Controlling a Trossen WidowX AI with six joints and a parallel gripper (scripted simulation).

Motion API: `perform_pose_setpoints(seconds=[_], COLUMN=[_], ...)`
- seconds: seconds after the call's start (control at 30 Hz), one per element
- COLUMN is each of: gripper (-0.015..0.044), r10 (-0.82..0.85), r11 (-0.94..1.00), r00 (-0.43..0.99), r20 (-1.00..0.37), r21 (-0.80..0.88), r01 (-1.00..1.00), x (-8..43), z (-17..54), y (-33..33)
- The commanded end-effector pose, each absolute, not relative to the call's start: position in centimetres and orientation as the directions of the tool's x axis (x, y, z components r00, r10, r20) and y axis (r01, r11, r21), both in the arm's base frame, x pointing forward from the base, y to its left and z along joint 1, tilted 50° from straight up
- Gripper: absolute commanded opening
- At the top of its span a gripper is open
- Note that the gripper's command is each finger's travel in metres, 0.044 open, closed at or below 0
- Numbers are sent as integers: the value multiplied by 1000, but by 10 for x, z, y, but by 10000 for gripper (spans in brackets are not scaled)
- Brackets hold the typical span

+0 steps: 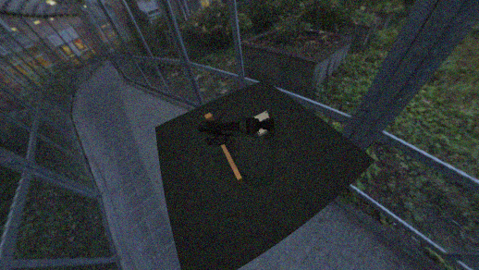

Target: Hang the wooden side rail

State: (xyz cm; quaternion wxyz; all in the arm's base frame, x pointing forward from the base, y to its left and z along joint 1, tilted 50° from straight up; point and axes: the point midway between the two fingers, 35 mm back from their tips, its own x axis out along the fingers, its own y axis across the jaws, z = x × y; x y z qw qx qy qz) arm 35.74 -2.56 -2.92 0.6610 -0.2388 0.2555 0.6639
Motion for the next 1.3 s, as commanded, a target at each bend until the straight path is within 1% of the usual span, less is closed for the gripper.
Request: perform_pose_setpoints(seconds=[0.0,1.27], gripper=[0,0], r10=[756,756], r11=[20,20], r00=[0,0], r20=[-655,-655], r21=[23,23], r01=[-1000,-1000], x=[358,358], z=[-27,-23], y=[-31,-36])
